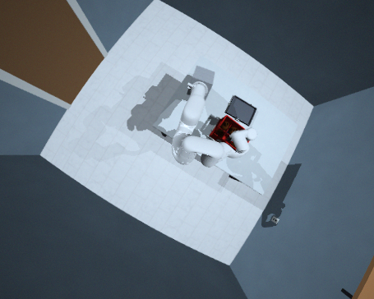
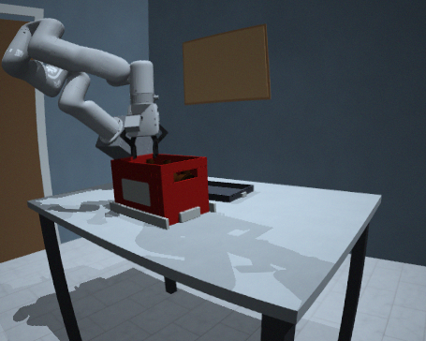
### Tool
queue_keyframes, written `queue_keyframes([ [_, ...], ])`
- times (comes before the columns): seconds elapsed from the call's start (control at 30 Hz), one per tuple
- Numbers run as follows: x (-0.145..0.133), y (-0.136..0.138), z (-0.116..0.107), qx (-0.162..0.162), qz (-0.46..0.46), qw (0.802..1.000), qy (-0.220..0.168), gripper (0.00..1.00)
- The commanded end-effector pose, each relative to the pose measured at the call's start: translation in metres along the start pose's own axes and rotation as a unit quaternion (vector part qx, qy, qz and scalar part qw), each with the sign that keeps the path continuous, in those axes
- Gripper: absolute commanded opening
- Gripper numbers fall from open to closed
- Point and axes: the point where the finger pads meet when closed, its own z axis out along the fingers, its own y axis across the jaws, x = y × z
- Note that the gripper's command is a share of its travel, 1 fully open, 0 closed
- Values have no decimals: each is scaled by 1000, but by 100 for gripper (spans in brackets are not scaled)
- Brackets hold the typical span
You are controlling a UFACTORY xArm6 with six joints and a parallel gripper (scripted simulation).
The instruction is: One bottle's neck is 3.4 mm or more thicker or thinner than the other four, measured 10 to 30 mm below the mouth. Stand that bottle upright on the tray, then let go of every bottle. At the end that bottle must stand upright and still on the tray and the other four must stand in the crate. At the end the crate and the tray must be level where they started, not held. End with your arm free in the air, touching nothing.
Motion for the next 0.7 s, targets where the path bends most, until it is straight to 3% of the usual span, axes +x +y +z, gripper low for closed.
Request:
queue_keyframes([
  [0.0, 1, -1, -1, 1, 0, 1000, 0, 65],
  [0.67, 1, -1, 3, 1, 0, 1000, 0, 65],
])
